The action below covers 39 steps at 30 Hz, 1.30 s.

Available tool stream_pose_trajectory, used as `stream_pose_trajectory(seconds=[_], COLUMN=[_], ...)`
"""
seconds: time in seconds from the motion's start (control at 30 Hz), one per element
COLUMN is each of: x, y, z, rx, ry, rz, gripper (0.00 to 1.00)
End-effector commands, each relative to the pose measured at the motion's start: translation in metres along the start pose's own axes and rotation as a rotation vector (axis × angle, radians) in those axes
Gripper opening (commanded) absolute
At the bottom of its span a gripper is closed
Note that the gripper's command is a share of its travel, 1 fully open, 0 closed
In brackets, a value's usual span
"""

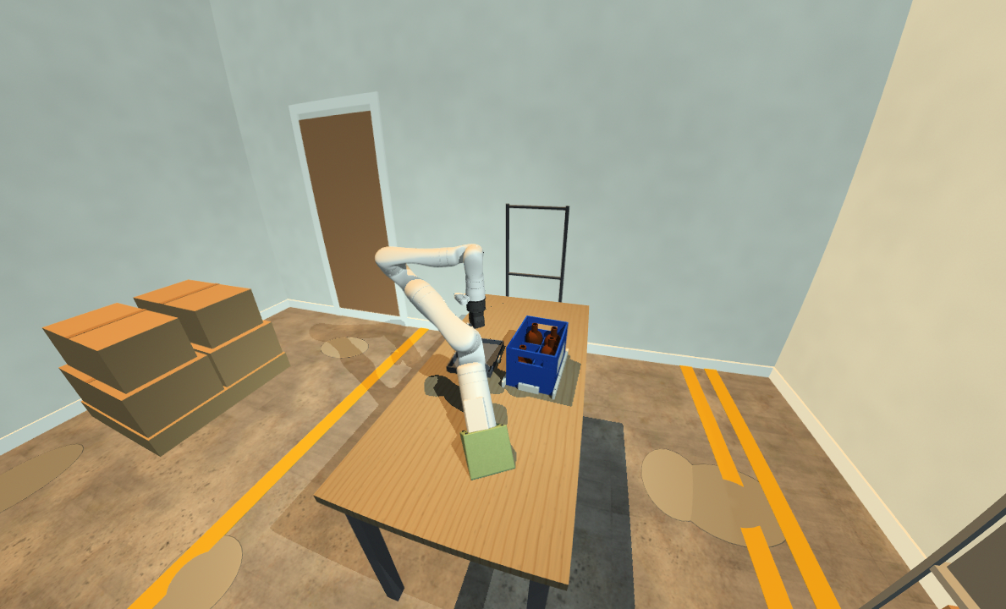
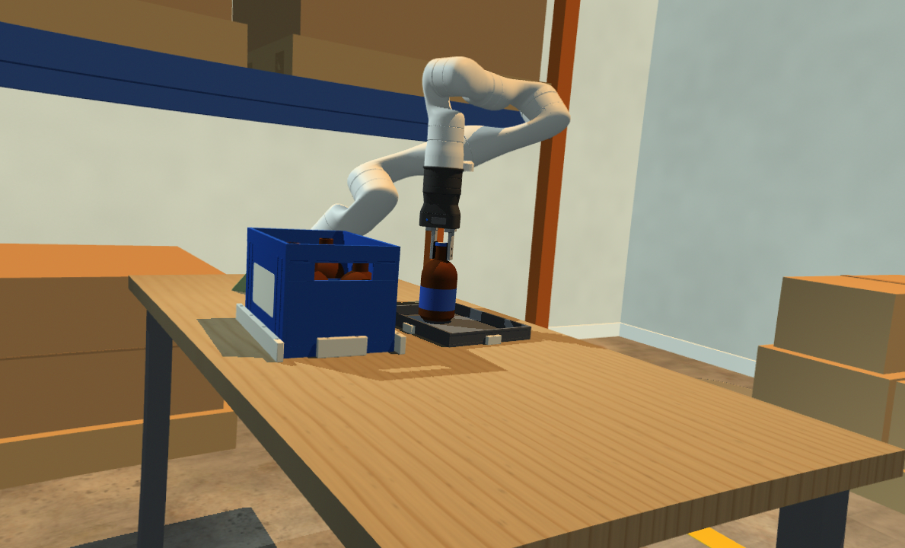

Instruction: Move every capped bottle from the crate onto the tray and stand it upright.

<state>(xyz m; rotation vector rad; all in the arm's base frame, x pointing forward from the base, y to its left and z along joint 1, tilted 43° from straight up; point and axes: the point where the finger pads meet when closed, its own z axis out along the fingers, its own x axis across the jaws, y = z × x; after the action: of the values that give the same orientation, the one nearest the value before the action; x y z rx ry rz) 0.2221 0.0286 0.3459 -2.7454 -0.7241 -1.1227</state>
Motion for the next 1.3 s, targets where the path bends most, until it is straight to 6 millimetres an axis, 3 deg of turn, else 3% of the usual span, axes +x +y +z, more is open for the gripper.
stream_pose_trajectory(seconds=[0.0, 0.67, 0.7, 1.27], x=[-0.0001, -0.0001, -0.0001, -0.0001], y=[-0.0001, -0.0001, -0.0001, -0.0001], z=[0.0008, 0.002, 0.002, 0.002], rx=[0.0, 0.0, 0.0, 0.0], ry=[0.0, 0.0, 0.0, 0.0], rz=[0.0, 0.0, 0.0, 0.0], gripper=[0.0, 0.0, 1.0, 1.0])
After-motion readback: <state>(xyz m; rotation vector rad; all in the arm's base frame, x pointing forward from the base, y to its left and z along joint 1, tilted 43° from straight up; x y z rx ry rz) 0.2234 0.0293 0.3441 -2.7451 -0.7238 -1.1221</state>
